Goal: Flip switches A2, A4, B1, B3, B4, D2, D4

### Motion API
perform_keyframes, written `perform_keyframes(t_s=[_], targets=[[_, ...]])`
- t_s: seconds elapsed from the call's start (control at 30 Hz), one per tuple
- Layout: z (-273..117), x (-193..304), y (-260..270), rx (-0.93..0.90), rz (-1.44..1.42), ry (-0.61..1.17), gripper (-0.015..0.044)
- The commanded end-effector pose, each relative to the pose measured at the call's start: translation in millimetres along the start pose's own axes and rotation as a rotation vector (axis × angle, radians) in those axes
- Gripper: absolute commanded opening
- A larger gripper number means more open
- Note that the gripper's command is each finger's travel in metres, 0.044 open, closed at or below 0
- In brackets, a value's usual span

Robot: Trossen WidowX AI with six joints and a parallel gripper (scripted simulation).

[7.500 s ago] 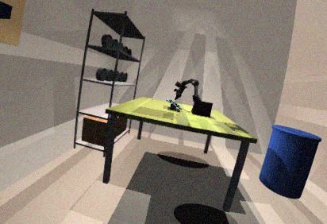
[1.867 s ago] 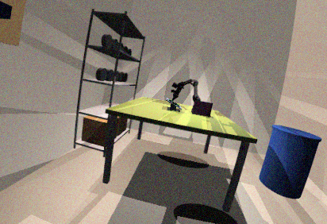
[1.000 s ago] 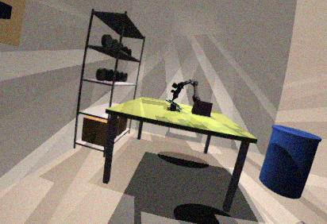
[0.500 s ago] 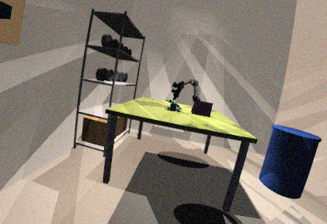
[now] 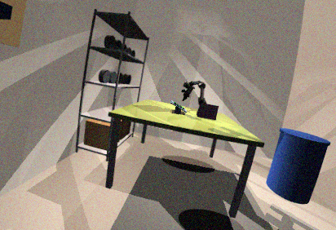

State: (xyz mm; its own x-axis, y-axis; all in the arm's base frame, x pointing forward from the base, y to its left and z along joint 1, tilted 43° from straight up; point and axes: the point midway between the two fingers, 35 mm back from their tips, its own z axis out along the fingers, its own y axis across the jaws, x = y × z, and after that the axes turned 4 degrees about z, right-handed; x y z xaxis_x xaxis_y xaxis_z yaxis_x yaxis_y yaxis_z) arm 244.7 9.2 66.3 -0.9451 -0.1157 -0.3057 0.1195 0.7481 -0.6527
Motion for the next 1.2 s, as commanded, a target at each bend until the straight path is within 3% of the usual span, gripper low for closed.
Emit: perform_keyframes(t_s=[0.0, 0.2, 0.37, 1.17], targets=[[2, 43, 19, 0.007, 0.000, 0.015, 0.0000], [4, 62, 24, 0.015, 0.010, 0.013, 0.0000], [37, 63, 22, 0.016, 0.010, -0.013, 0.0000], [62, 63, 22, 0.017, 0.011, -0.013, 0.0000]])
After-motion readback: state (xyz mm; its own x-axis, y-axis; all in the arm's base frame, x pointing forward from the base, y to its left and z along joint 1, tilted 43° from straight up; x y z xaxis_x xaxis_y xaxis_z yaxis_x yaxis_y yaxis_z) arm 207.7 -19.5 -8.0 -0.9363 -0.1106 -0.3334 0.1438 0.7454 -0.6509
